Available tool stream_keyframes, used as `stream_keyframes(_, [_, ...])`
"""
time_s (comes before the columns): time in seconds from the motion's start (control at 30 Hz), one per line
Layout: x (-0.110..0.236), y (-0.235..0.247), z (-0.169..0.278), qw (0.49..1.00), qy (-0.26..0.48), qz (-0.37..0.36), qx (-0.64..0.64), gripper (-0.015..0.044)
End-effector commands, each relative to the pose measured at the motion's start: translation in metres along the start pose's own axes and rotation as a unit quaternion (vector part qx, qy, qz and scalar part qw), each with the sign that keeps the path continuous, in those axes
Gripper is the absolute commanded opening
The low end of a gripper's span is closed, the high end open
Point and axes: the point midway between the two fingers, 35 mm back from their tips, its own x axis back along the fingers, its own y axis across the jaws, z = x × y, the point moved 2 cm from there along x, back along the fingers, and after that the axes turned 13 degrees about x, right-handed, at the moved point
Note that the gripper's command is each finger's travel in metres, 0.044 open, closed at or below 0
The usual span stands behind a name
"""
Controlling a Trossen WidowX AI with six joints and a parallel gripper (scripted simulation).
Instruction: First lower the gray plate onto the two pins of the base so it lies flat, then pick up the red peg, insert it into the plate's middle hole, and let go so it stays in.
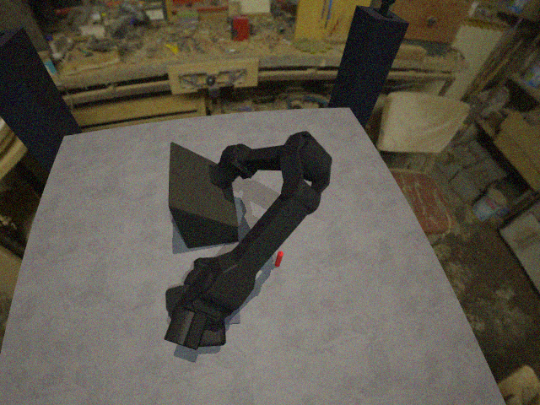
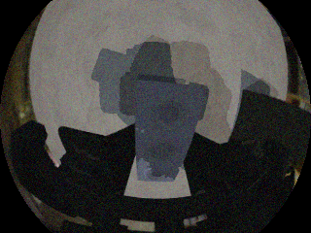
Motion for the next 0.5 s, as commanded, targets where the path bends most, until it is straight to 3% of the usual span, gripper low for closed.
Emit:
stream_keyframes(0.0, [-0.003,0.000,0.000,1.000,0.001,-0.002,-0.001,0.0000])
stream_keyframes(0.47, [-0.024,0.000,0.000,1.000,0.001,-0.002,-0.001,0.0000])
